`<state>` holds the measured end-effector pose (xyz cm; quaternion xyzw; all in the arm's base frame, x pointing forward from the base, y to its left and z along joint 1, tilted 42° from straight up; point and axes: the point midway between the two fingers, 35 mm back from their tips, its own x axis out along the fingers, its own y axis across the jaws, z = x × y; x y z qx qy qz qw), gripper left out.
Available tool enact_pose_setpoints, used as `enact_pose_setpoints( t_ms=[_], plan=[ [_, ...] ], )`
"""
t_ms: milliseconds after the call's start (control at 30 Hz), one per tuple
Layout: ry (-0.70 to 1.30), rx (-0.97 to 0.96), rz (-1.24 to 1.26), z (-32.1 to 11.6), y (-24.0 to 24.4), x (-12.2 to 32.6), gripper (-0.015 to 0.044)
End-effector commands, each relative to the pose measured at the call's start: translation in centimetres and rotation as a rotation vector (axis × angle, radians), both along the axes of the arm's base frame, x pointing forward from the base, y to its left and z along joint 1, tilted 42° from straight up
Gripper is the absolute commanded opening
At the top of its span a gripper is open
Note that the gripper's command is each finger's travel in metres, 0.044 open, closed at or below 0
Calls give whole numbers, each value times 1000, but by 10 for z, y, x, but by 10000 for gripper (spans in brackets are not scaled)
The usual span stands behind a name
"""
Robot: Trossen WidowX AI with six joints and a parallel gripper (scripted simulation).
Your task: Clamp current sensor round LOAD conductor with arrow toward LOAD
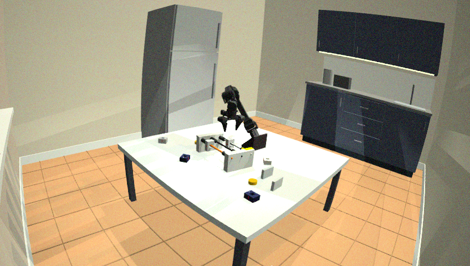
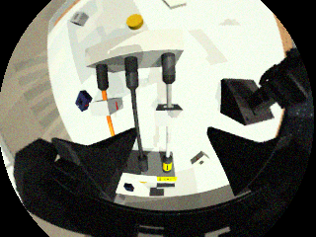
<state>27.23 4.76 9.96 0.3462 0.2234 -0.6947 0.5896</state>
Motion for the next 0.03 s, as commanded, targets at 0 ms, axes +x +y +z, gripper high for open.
enact_pose_setpoints(
  t_ms=[0],
  plan=[
    [0,0,0,0,0,0,440]
  ],
)
